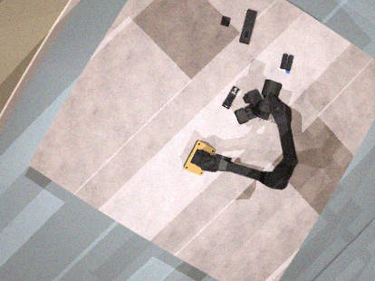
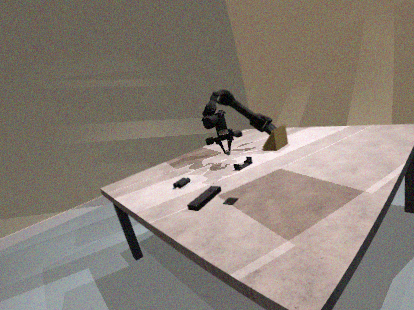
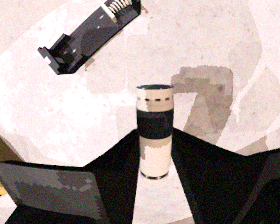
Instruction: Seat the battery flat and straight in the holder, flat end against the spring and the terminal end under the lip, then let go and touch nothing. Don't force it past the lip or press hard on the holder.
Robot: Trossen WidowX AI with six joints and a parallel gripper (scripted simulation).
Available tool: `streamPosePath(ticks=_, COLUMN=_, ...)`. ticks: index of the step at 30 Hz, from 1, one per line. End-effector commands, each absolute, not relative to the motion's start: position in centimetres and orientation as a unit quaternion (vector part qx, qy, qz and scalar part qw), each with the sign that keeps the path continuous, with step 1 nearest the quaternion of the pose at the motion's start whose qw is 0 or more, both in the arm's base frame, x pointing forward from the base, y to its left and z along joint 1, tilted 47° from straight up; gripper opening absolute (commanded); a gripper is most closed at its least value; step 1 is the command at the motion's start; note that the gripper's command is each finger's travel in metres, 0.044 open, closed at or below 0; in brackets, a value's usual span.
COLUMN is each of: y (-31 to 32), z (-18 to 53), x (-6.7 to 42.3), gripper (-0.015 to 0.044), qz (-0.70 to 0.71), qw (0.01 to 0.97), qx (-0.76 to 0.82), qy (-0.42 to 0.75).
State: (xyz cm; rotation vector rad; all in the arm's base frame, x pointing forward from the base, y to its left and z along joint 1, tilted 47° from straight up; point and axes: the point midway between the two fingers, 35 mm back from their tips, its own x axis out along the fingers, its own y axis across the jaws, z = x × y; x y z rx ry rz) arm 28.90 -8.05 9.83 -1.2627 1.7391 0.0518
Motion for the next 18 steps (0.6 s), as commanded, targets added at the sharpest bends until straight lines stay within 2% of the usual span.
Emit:
streamPosePath(ticks=1, y=-6.3, z=8.8, x=29.6, gripper=0.0076, qz=-0.036, qw=0.522, qx=-0.474, qy=0.708)
streamPosePath(ticks=18, y=-0.8, z=4.5, x=30.4, gripper=0.0076, qz=-0.245, qw=0.639, qx=-0.294, qy=0.667)
